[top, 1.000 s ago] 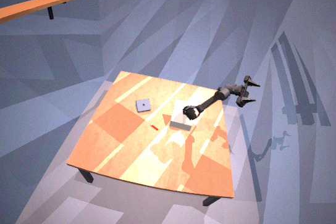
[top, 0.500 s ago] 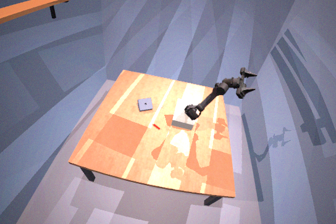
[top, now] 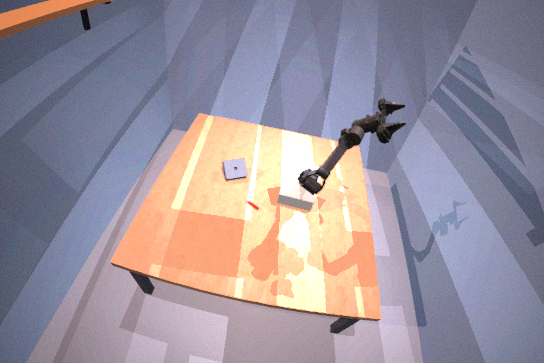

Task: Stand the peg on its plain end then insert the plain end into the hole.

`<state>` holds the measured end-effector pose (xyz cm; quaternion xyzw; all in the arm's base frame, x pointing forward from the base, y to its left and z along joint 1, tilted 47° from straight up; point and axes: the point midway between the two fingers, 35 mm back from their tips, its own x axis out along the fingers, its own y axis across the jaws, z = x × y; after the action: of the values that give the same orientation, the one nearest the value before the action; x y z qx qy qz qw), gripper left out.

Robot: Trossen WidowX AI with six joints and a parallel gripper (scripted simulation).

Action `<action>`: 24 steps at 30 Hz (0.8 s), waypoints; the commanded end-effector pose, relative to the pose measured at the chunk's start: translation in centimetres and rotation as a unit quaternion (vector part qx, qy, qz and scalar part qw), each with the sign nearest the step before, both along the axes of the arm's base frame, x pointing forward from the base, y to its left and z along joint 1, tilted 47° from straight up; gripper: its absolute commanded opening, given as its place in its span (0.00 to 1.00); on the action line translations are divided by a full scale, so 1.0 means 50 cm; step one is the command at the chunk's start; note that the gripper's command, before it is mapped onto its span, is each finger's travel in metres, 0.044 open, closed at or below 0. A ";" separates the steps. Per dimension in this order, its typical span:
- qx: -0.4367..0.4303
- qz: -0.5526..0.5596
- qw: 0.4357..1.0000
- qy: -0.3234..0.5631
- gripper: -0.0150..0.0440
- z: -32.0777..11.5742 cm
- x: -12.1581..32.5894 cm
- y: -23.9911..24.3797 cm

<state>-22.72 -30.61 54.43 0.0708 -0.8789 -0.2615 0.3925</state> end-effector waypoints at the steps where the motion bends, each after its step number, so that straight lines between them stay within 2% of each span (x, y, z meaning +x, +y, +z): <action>1: 0.032 0.013 0.999 0.010 1.00 -0.011 0.028 -0.026; 12: 0.156 0.021 0.986 0.048 1.00 -0.056 0.102 -0.100; 24: 0.306 0.037 0.940 0.146 1.00 -0.122 0.217 -0.199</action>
<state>-13.22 -39.43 49.44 0.1697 -0.7169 -0.4849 0.4713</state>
